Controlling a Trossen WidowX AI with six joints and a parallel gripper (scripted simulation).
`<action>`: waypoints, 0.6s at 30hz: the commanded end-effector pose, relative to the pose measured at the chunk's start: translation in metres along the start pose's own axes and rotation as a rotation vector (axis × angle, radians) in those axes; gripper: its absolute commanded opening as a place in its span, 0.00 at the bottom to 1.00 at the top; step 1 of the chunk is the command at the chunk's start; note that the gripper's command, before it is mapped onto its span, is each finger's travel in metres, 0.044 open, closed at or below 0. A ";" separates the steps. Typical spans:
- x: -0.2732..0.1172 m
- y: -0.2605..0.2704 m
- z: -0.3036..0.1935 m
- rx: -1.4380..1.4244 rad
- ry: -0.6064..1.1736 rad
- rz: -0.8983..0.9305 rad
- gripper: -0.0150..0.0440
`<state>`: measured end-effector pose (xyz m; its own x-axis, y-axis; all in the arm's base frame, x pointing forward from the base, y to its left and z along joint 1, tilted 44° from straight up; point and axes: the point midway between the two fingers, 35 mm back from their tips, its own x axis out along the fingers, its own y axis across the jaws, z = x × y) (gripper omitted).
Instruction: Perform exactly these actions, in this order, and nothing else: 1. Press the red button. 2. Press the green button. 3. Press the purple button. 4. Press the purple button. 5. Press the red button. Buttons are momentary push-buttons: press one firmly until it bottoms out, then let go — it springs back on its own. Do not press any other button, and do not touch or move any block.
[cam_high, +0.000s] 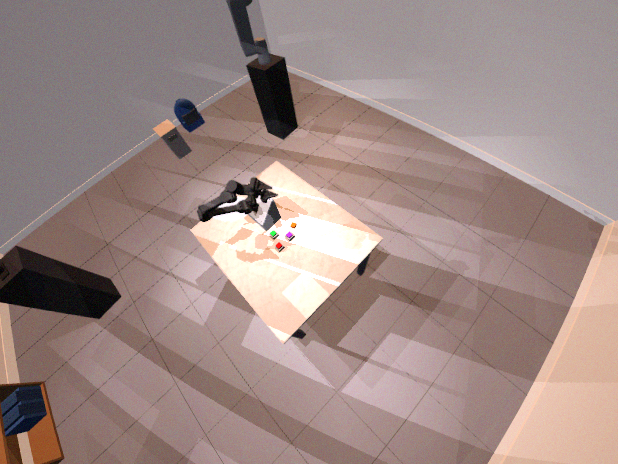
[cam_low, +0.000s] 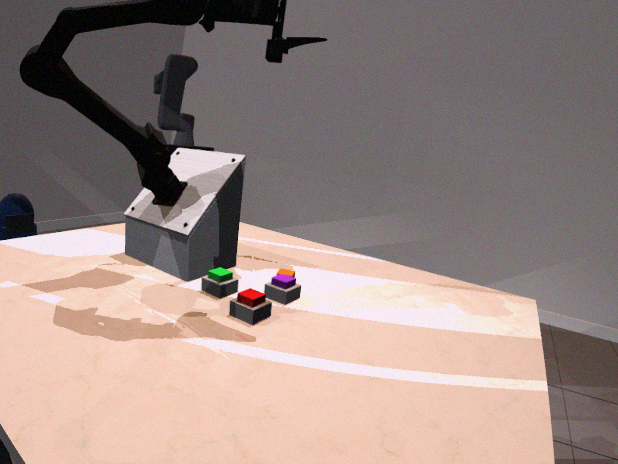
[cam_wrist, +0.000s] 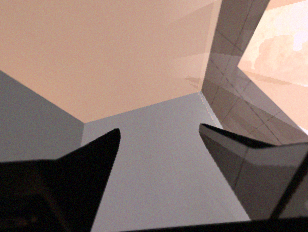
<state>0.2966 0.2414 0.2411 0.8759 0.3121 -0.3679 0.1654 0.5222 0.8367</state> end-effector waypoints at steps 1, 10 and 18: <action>0.029 -0.063 0.037 -0.239 -0.085 -0.292 0.93; 0.015 -0.233 0.130 -0.749 0.109 -1.119 0.93; -0.045 -0.314 0.171 -0.921 0.576 -1.550 0.93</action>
<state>0.2890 -0.0610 0.0644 0.0053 -0.6773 -0.7357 0.2035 0.7210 -0.6623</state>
